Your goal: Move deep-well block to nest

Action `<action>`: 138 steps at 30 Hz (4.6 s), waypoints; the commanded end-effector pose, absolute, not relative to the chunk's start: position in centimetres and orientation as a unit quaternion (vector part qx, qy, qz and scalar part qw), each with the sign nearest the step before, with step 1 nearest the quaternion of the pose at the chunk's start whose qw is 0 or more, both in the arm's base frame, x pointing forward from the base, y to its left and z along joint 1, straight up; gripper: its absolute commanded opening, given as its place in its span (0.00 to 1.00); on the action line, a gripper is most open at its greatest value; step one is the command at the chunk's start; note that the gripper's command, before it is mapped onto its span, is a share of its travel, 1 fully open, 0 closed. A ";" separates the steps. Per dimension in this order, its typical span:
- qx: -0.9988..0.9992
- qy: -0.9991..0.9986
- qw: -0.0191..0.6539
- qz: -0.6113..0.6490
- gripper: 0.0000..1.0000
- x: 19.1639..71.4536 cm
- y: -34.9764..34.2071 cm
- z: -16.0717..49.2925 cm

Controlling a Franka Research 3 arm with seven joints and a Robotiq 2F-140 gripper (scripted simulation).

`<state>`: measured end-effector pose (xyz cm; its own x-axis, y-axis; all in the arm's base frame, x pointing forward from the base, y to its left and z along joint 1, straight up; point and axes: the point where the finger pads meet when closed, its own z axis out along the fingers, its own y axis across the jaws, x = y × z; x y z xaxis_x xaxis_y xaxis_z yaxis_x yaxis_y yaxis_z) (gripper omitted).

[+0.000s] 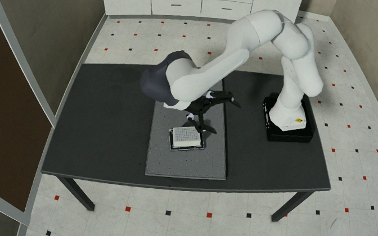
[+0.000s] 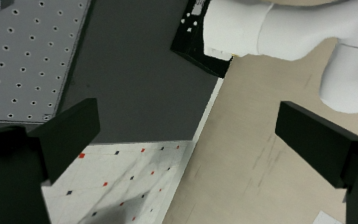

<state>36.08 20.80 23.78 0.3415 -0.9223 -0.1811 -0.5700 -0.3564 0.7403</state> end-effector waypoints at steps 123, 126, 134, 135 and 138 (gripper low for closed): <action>0.998 0.059 -0.002 0.001 1.00 50.9 14.0 1.5; 0.998 0.059 -0.002 0.001 1.00 50.9 14.0 1.4; 0.998 0.059 -0.002 0.001 1.00 50.9 14.0 0.0; 0.998 0.059 -0.002 0.001 1.00 50.9 14.0 -0.1; 0.998 0.059 -0.002 0.001 1.00 50.9 14.0 -0.6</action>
<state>50.54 13.96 -0.25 0.9923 0.1240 -0.0078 0.1240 -0.9923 -0.0035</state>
